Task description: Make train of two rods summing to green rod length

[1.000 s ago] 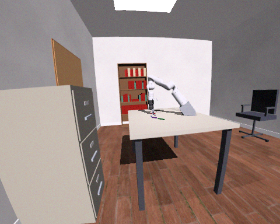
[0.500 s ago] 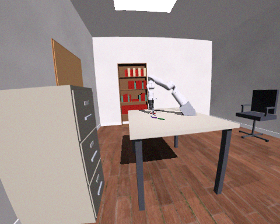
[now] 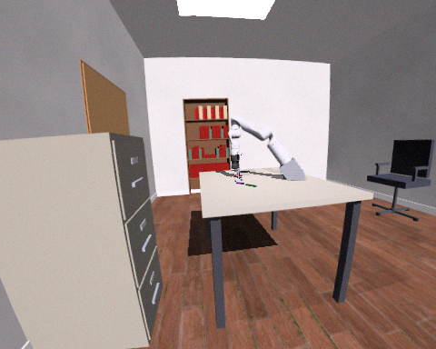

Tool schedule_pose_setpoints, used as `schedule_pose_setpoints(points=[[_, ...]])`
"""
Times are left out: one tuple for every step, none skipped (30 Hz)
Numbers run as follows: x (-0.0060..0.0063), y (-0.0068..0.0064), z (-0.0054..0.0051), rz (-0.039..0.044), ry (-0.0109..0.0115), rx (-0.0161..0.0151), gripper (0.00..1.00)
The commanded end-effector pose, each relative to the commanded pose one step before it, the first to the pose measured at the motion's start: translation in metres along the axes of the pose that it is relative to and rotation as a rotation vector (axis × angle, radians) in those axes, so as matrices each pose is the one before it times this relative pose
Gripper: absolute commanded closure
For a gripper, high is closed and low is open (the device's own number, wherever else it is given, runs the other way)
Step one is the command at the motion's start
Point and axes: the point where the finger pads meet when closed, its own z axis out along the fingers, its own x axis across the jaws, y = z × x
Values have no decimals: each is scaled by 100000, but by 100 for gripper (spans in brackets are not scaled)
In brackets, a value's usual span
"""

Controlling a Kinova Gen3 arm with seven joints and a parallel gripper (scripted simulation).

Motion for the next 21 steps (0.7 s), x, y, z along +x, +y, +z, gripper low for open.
schedule_pose_setpoints(points=[[-92, 107, -154, 152, -189, -288, 76], [6, -3, -54, 9, 23, 9, 76], [3, -1, -51, 5, 13, 3, 76], [-6, 5, -42, -9, -22, -14, 76], [-5, 4, -43, -7, -19, -12, 76], [-4, 3, -43, -6, -14, -9, 76], [0, 0, 0, 0, 0, 0, 76], [0, 0, 0, 0, 0, 0, 76], [-3, 2, -44, -4, -10, -6, 76], [-1, 1, -45, -2, -5, -3, 76], [0, 0, -45, 0, 0, 0, 76], [1, -1, -46, 2, 5, 3, 76], [3, -2, -46, 4, 11, 7, 76], [4, -3, -47, 6, 17, 11, 76], [6, -5, -47, 9, 23, 14, 76], [5, -3, -46, 7, 19, 9, 76], [-4, 8, -40, -6, -16, -25, 76], [-3, 7, -40, -5, -13, -21, 76], [-2, 5, -40, -4, -11, -17, 76], [-2, 4, -41, -3, -8, -12, 76], [-1, 2, -41, -2, -5, -8, 76]])
